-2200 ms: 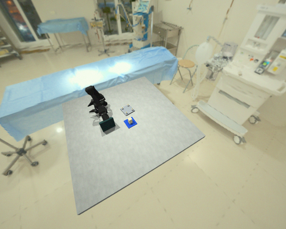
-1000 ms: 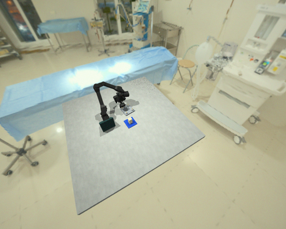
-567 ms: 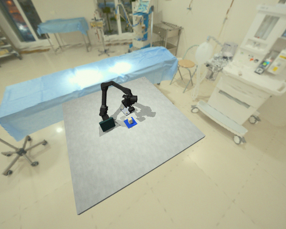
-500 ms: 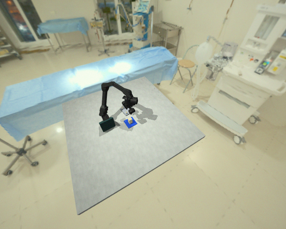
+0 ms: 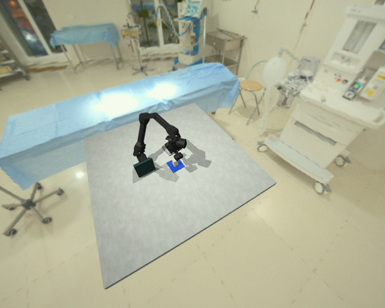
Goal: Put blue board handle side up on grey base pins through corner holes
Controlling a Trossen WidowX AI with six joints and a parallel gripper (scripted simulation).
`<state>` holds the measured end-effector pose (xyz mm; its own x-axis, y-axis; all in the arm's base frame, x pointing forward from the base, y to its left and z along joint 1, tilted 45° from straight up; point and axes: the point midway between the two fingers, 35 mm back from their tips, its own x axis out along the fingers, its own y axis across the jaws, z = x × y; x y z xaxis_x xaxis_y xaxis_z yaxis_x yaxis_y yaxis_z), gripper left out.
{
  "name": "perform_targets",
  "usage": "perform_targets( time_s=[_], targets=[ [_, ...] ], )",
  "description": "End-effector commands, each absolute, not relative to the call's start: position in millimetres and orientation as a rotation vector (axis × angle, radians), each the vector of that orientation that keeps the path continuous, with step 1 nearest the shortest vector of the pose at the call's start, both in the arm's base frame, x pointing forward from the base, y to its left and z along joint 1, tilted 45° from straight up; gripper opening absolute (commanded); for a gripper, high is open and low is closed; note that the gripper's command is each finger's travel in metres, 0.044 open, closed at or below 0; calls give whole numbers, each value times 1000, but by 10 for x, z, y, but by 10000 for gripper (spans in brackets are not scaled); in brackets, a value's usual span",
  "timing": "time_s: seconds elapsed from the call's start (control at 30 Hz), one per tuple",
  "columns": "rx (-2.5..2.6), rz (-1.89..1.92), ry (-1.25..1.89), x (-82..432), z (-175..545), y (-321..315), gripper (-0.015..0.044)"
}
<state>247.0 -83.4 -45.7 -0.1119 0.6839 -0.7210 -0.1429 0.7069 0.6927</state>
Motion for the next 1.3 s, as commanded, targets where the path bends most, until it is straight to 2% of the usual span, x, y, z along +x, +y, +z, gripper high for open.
perform_targets(
  time_s=[0.0, 1.27],
  targets=[
    [470, 739, 1531, 2452, -517, -784, 440],
    [471, 740, 1530, 2391, -963, -349, 440]
  ],
)
